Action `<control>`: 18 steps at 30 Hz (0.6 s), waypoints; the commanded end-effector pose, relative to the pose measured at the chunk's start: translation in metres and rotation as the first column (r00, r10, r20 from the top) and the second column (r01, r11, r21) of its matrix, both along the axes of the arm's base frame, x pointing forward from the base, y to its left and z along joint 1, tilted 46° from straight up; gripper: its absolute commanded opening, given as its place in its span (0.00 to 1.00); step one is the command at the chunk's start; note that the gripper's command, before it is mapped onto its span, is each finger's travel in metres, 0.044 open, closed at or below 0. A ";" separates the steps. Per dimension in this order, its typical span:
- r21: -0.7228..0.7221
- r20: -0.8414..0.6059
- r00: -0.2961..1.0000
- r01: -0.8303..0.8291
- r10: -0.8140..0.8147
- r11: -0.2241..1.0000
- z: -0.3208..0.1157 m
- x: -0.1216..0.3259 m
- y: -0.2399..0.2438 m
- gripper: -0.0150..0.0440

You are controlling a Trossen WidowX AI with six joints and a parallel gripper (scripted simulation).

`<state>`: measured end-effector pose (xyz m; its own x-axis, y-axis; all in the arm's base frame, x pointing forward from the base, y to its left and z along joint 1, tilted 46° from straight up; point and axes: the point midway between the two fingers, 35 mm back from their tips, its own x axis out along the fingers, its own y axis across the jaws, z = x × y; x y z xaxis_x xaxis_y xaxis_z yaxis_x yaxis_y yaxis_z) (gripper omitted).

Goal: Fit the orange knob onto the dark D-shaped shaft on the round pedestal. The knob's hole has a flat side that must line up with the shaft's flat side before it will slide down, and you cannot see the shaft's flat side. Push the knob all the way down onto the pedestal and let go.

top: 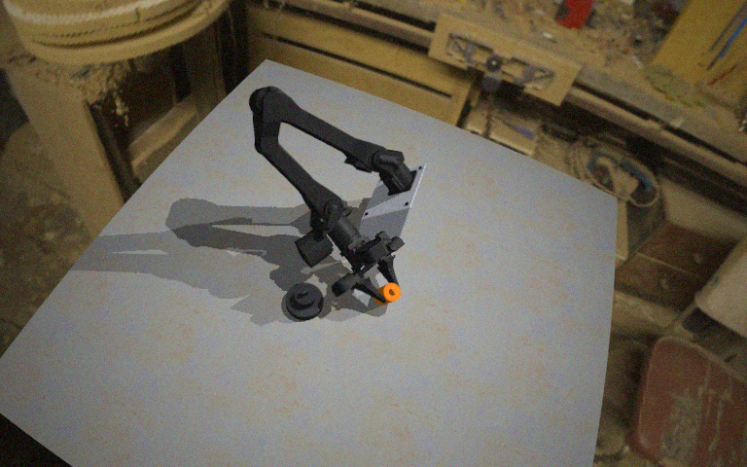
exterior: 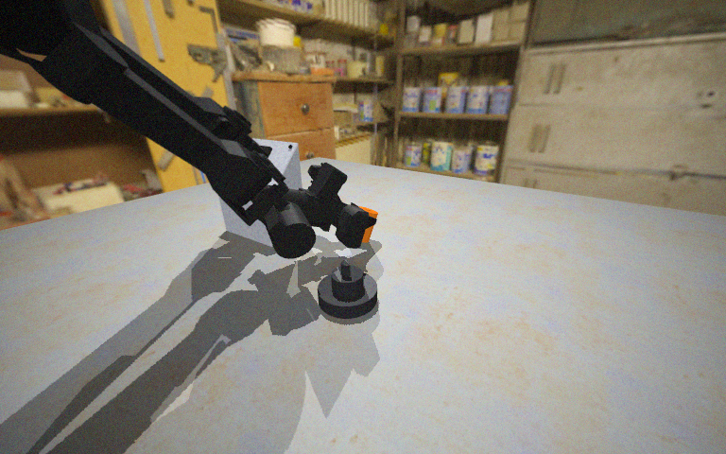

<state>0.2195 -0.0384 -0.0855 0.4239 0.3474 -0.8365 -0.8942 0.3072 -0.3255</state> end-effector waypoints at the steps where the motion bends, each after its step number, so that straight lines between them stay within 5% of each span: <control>1: 0.002 0.001 1.000 0.000 0.000 1.000 0.000 0.000 0.000 0.65; 18: 0.002 0.001 1.000 0.000 0.000 1.000 0.000 0.000 0.000 0.69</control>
<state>0.2193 -0.0387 -0.0857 0.4236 0.3467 -0.8369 -0.8940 0.3090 -0.3245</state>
